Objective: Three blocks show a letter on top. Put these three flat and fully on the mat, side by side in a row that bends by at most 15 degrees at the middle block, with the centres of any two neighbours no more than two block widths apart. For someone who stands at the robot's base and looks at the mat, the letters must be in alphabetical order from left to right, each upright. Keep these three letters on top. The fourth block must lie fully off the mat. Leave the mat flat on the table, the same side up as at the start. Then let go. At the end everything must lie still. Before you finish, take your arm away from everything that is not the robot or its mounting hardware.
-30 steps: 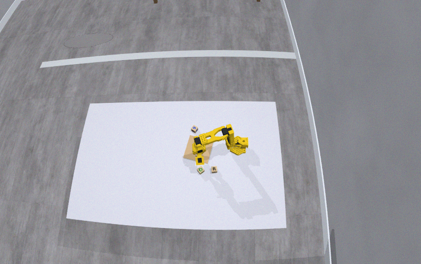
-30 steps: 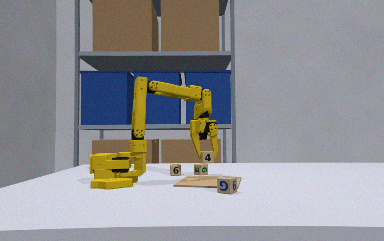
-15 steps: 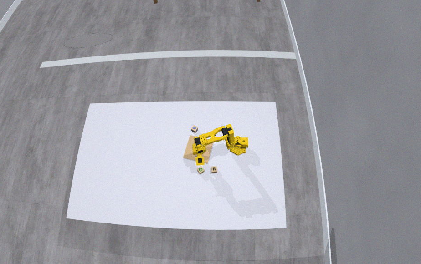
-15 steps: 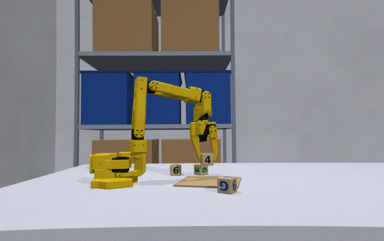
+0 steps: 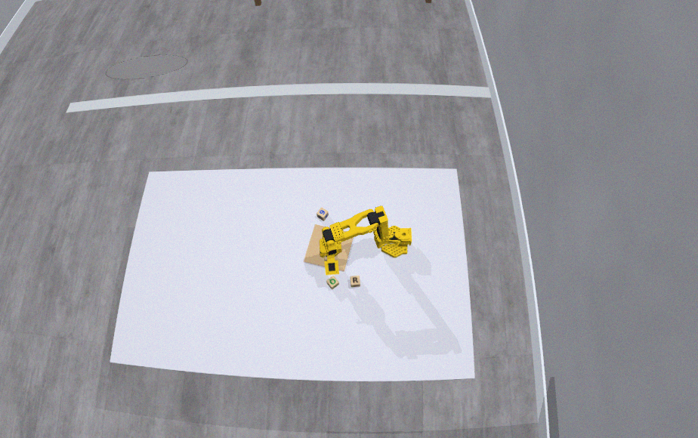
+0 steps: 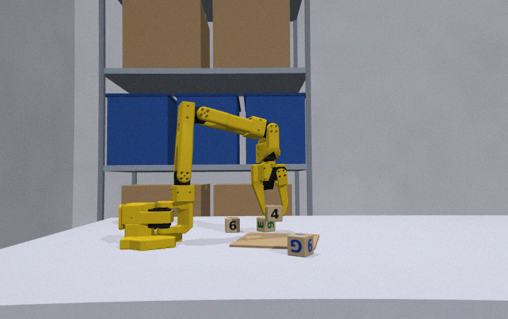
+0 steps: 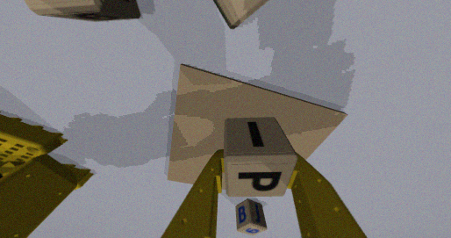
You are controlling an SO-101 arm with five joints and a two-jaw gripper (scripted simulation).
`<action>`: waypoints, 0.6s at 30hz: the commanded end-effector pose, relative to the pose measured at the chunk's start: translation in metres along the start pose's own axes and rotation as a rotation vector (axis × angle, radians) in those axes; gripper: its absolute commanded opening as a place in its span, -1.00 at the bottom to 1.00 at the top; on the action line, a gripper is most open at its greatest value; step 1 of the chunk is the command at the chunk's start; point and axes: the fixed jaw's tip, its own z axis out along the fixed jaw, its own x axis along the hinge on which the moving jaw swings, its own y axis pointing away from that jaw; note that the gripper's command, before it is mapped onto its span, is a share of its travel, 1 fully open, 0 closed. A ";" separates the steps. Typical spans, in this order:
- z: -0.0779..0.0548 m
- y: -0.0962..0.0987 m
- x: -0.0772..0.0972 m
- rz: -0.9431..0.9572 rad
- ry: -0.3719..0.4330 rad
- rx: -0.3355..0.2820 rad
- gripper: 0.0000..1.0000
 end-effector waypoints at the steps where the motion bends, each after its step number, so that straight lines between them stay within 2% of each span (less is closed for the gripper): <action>1: -0.017 -0.015 -0.002 0.001 -0.030 0.126 -1.00; 18: -0.011 -0.015 -0.002 0.001 -0.030 0.126 -1.00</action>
